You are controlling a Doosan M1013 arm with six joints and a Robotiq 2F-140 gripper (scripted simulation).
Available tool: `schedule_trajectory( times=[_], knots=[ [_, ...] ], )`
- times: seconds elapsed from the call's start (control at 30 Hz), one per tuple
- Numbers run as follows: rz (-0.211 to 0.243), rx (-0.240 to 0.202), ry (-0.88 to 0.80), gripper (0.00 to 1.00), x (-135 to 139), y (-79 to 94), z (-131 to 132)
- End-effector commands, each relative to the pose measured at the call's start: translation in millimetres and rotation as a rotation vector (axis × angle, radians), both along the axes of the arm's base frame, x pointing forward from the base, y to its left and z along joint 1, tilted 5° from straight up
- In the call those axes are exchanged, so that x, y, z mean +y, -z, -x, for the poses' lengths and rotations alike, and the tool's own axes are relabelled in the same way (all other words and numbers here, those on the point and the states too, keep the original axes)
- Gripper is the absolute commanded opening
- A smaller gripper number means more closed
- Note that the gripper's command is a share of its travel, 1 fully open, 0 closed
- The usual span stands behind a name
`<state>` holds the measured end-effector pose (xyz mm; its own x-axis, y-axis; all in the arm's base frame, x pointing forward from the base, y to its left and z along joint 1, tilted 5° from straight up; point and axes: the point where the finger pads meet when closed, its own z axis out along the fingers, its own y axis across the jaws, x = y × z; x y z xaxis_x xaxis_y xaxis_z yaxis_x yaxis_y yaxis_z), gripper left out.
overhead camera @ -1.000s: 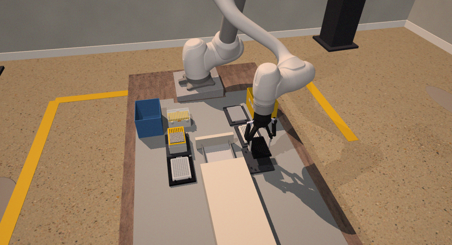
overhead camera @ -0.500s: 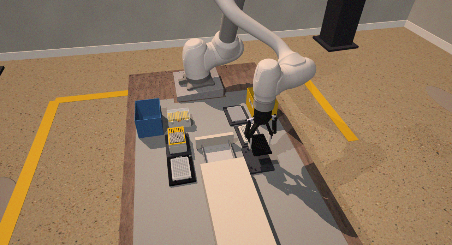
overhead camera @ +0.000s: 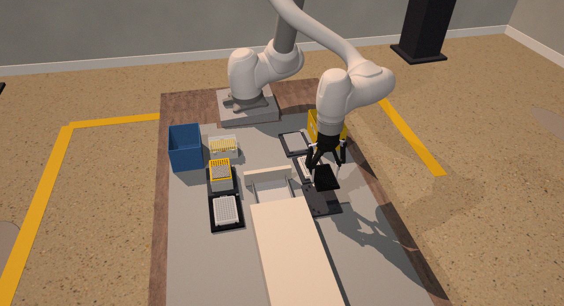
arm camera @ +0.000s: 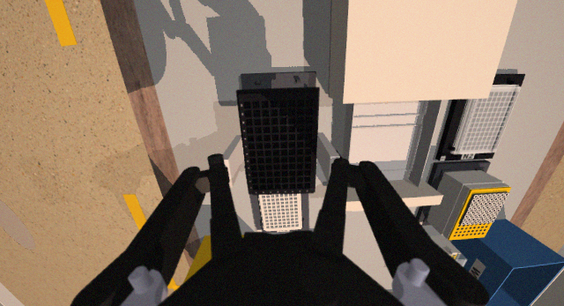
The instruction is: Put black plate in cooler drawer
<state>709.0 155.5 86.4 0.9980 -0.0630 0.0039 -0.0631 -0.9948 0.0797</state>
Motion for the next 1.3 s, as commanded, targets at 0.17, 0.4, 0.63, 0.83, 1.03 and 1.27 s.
schedule_trajectory(
  times=[0.17,0.4,0.63,0.83,1.03,1.27],
  knots=[
    [0.000,0.000,0.000,0.00,1,-9.4,0],
    [0.000,0.000,0.000,0.00,1,-16.1,0],
    [0.000,0.000,0.000,0.00,2,-20.1,0],
    [0.000,0.005,-0.066,0.00,-3,-20.5,2],
    [0.000,0.021,-0.266,0.00,-18,-21.7,8],
    [-0.001,0.040,-0.498,0.00,-36,-23.1,14]
  ],
)
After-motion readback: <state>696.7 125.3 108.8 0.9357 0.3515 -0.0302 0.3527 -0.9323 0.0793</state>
